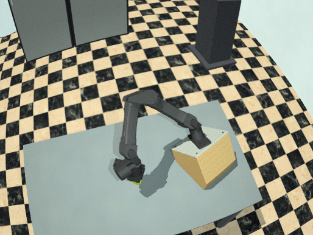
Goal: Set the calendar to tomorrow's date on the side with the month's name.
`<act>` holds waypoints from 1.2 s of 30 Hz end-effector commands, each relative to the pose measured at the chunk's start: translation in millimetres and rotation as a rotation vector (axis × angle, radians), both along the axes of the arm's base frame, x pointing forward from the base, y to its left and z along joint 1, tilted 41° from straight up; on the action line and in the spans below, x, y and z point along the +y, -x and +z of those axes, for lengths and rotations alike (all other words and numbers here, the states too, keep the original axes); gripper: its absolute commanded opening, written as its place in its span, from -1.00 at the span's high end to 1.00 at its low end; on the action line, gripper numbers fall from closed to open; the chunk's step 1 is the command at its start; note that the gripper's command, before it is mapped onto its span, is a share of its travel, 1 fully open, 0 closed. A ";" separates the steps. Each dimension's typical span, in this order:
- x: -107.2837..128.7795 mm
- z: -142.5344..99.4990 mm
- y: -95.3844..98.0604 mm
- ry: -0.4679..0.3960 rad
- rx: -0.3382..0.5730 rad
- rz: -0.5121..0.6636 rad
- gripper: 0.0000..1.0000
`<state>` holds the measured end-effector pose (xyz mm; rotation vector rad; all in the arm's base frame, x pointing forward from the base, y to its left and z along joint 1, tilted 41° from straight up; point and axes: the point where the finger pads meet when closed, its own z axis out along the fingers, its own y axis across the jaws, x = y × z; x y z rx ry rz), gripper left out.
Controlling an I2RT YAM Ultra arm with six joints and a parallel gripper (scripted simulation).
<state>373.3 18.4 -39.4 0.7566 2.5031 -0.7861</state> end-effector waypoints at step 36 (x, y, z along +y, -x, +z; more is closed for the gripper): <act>9.1 8.5 -7.9 0.001 -0.024 0.026 0.11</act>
